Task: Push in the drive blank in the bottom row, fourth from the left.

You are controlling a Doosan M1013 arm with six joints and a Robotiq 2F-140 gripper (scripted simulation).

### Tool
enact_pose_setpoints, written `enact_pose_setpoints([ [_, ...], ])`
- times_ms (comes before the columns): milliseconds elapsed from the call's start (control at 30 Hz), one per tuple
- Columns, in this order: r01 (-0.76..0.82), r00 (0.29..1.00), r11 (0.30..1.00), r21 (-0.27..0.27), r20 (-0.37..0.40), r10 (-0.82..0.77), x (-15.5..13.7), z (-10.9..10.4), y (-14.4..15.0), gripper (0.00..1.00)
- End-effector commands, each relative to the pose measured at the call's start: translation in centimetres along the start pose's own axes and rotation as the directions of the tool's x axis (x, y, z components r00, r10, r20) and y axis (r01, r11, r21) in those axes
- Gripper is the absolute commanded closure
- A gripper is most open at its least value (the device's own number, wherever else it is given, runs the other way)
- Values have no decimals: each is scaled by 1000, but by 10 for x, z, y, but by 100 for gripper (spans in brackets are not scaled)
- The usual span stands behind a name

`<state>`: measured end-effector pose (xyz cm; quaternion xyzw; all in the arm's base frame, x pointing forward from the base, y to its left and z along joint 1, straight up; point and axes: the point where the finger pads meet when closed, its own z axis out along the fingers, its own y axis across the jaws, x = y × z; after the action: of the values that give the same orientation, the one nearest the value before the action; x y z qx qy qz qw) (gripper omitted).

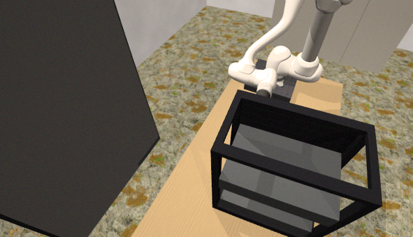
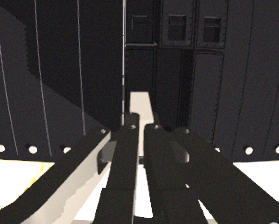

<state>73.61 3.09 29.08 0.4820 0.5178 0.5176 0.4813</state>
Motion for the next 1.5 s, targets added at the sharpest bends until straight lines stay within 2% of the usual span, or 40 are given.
enact_pose_setpoints([
  [0, 1, 1000, 1000, 1, 5, -1, -2, 5, 0, 100],
  [1467, 1, 1000, 1000, 1, 5, -1, -2, 12, -1, 100],
])
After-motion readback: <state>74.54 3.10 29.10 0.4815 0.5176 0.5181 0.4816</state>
